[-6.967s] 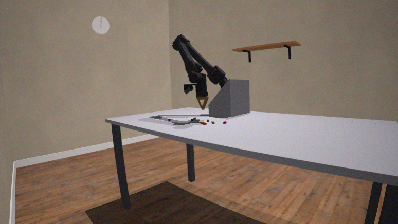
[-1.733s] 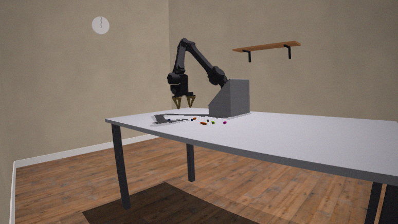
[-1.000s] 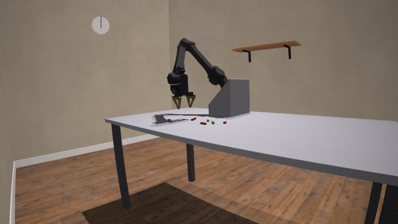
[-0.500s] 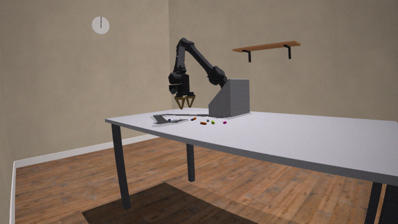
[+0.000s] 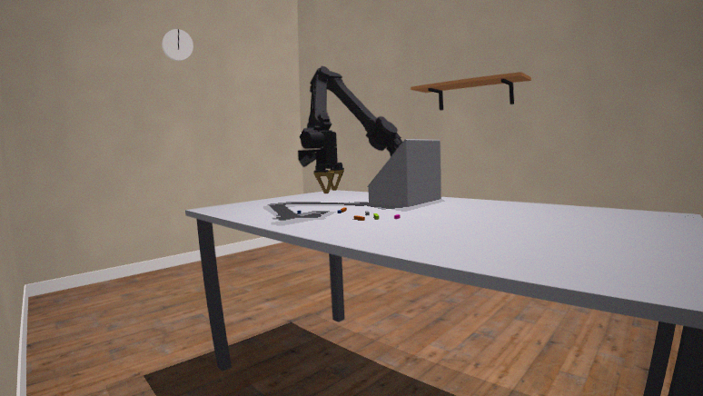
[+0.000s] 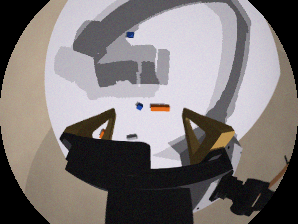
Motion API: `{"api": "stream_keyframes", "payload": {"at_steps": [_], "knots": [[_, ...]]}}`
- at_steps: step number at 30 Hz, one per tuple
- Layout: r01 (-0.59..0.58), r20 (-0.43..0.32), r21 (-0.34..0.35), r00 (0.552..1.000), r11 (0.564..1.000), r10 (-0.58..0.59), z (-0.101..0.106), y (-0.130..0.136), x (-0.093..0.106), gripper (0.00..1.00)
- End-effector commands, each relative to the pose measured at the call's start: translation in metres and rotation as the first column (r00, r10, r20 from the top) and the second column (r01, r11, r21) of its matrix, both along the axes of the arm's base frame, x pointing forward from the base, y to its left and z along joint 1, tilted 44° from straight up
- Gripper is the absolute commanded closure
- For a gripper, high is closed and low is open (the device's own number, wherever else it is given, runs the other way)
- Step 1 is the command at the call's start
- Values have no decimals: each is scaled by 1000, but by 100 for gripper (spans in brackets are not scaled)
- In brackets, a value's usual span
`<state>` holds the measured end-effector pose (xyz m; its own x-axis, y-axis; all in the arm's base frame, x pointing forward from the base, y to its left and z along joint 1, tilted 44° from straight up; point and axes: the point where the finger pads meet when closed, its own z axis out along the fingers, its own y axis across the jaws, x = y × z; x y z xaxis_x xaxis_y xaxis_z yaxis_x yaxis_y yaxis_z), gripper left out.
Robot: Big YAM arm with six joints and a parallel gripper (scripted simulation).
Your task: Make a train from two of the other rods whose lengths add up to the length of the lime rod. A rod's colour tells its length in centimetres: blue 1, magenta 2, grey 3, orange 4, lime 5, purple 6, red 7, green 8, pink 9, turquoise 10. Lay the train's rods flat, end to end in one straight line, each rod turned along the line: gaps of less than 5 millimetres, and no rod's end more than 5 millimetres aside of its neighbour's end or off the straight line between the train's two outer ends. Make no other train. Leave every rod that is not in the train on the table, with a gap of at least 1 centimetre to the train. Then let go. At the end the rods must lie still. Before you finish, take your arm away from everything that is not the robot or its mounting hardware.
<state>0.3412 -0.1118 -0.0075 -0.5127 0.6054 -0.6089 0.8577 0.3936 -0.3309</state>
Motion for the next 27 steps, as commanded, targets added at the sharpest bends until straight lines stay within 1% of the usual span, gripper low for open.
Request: {"api": "stream_keyframes", "payload": {"at_steps": [1,4,5,8,10,11,16,17,20,21,22,25,27], "knots": [[-123,-72,-1,990,992,123,0,12,13,0],[-115,-55,-2,992,993,115,5,9,15,0],[-196,-137,2,971,981,194,-3,15,15,0],[-196,-143,4,970,981,194,-4,15,12,0],[-185,-122,1,975,983,184,3,11,14,0],[-267,-207,12,942,964,264,-7,18,14,0],[-267,-209,12,942,964,264,-7,18,13,0],[-335,-272,25,905,942,329,-10,22,14,0],[-335,-255,20,909,942,329,-4,22,17,0],[-325,-253,20,913,945,319,-3,18,16,0],[-397,-330,41,861,917,388,-12,25,15,0],[-397,-335,44,859,917,387,-13,24,12,0],[-390,-316,37,869,920,381,-6,22,14,0]]}}
